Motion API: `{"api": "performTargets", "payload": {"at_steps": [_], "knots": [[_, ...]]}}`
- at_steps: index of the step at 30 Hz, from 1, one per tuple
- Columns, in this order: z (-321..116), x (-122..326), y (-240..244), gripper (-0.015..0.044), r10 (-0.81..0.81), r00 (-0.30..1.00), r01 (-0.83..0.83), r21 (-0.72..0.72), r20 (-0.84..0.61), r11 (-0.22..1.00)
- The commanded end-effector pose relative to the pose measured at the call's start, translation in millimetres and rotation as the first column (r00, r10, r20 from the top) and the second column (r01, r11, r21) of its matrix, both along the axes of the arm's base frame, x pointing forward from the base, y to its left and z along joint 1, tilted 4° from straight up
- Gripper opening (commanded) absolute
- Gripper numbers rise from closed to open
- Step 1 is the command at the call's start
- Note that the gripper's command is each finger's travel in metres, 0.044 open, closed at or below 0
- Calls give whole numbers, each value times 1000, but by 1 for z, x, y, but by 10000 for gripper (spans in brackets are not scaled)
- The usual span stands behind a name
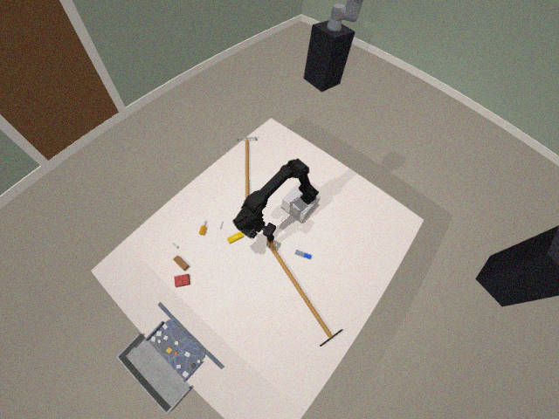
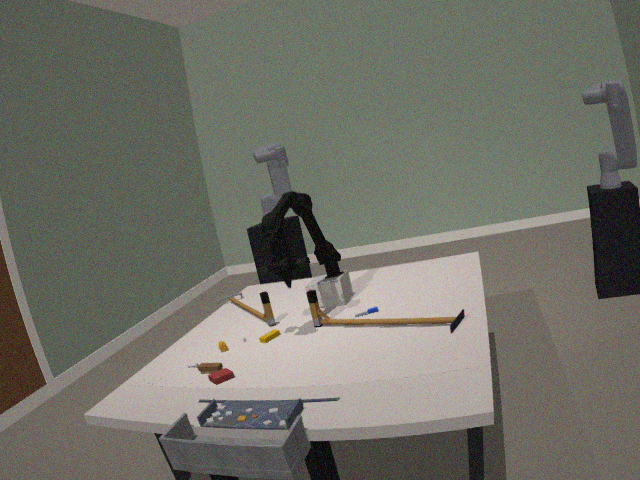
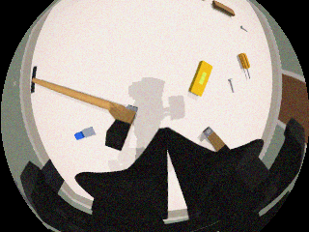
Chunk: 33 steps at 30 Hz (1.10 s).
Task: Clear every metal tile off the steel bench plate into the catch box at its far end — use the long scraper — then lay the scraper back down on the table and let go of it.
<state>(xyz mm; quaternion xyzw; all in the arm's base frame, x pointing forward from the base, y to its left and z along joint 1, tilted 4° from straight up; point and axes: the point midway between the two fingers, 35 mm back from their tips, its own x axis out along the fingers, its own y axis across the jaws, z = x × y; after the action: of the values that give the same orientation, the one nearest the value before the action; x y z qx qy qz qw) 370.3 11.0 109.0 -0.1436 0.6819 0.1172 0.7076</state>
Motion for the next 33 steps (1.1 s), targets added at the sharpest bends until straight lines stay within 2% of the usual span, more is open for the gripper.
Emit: {"api": "performTargets", "payload": {"at_steps": [1, 17, 33], "knots": [[0, 5, 21, 0, 76, 997, -76, 1, -2, 997], [-5, 7, 91, 0, 309, 951, -309, -3, -18, 951], [-12, -6, 163, 0, 524, 851, -525, -6, -35, 851]]}}
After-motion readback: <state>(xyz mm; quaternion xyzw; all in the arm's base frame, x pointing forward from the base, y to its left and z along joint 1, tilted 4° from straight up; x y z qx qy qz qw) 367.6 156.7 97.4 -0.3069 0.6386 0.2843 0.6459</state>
